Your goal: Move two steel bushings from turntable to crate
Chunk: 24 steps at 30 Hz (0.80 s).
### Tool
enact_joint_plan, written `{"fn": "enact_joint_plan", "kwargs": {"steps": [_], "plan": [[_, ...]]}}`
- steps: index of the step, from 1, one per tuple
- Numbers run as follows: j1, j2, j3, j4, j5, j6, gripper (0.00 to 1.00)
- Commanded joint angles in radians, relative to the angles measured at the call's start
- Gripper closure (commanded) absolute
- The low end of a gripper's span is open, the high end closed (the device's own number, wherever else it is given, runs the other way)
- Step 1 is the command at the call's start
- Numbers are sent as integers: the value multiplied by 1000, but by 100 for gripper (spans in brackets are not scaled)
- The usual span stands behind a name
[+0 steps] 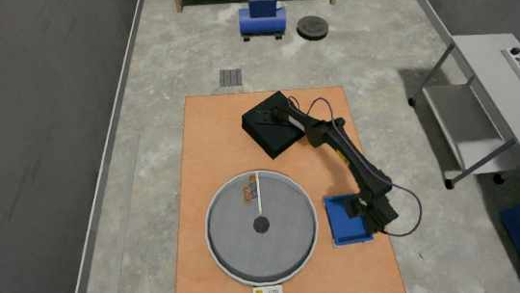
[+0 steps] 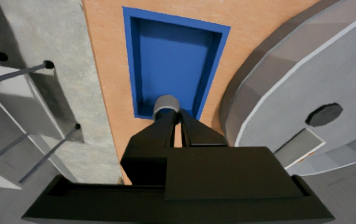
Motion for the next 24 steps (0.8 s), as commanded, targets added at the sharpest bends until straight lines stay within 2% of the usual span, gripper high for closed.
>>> {"fn": "enact_joint_plan", "kwargs": {"steps": [1, 17, 18, 23, 24], "plan": [[1, 5, 42, -4, 13, 6, 100], [1, -10, 29, -3, 13, 7, 100], [1, -36, 19, 26, 13, 7, 100], [2, -36, -99, 91, 13, 7, 100], [2, -36, -99, 91, 13, 7, 100]]}}
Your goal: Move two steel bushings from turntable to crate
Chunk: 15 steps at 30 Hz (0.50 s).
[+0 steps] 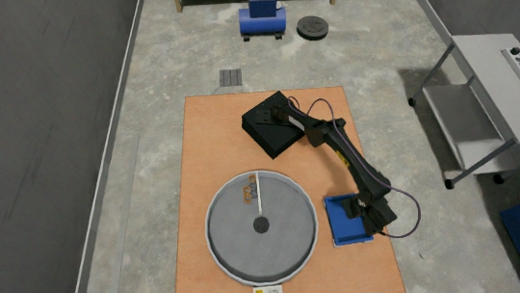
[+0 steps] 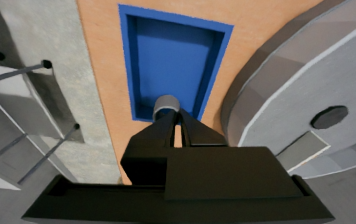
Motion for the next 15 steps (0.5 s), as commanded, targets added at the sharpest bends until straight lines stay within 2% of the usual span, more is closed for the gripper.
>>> {"fn": "enact_joint_plan", "kwargs": {"steps": [1, 8, 12, 15], "plan": [[2, -30, -35, 46, 13, 7, 100], [3, -36, -199, 203, 13, 8, 100], [4, -43, -234, 237, 13, 8, 100], [4, -49, -231, 244, 13, 8, 100]]}}
